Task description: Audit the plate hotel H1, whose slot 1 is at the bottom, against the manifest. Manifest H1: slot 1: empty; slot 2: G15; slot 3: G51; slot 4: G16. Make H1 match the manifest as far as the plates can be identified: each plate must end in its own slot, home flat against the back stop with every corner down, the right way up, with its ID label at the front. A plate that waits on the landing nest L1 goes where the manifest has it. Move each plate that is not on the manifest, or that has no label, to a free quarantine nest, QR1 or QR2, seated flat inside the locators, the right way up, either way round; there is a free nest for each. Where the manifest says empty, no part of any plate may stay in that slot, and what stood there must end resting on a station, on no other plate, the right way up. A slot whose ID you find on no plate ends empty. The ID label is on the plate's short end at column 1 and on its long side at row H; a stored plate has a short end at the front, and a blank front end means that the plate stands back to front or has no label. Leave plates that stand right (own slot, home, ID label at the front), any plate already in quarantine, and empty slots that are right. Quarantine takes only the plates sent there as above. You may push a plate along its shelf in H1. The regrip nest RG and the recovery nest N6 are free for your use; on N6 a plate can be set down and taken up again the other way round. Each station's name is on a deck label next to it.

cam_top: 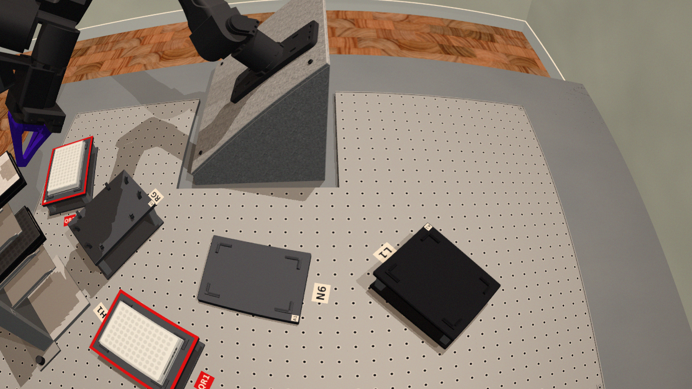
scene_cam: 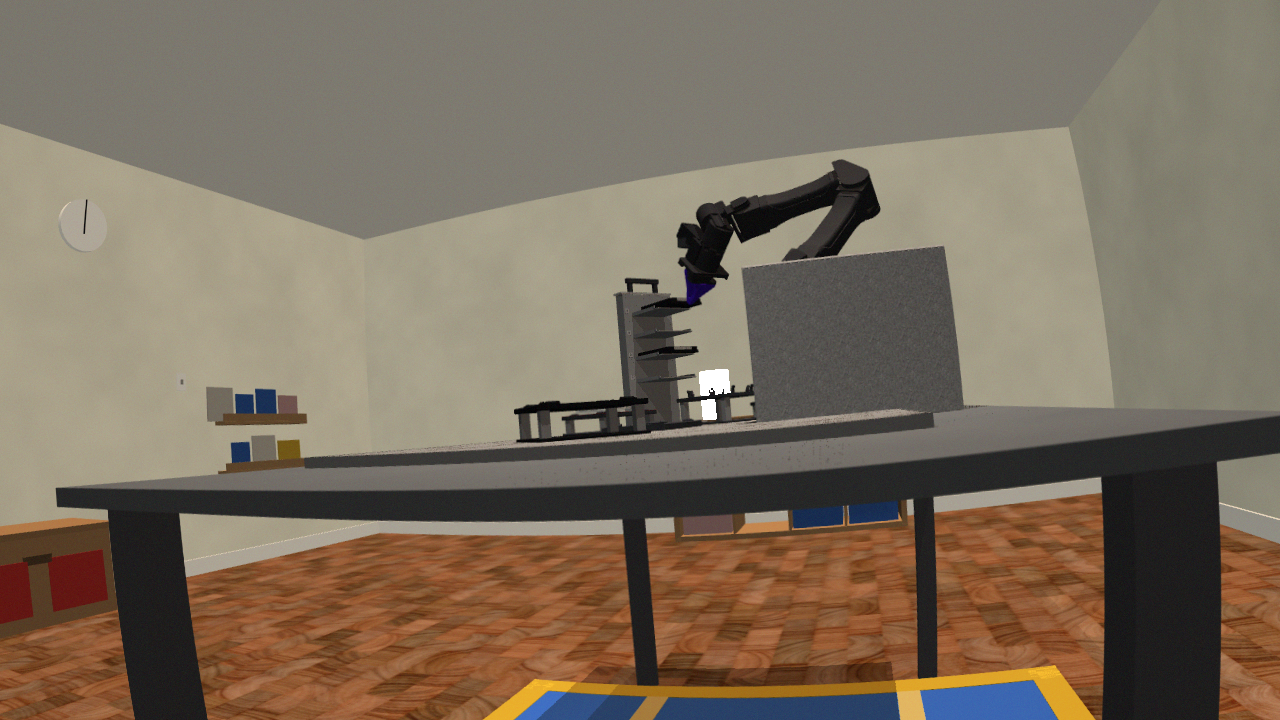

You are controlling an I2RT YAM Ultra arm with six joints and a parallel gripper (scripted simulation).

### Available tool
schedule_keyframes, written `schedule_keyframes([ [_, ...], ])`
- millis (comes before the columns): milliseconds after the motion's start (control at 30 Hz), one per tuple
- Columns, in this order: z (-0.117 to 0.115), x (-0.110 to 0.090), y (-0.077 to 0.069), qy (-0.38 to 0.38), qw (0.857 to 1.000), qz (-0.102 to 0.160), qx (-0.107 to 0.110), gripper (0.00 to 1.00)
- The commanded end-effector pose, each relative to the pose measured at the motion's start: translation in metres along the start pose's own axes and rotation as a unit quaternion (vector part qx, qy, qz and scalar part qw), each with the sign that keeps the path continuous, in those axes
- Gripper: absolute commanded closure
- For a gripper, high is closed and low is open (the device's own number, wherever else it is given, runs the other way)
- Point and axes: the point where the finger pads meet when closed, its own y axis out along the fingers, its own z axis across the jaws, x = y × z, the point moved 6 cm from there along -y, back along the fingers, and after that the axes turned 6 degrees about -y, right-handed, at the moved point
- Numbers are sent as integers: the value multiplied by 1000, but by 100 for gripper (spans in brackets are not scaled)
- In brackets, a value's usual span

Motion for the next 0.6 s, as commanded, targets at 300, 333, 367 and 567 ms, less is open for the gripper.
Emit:
schedule_keyframes([
  [300,-2,8,3,4,1000,-7,2,100],
  [333,-2,9,3,4,1000,-7,2,100],
  [367,-2,9,3,4,1000,-7,2,100],
  [567,-2,12,6,4,1000,-7,2,100],
])
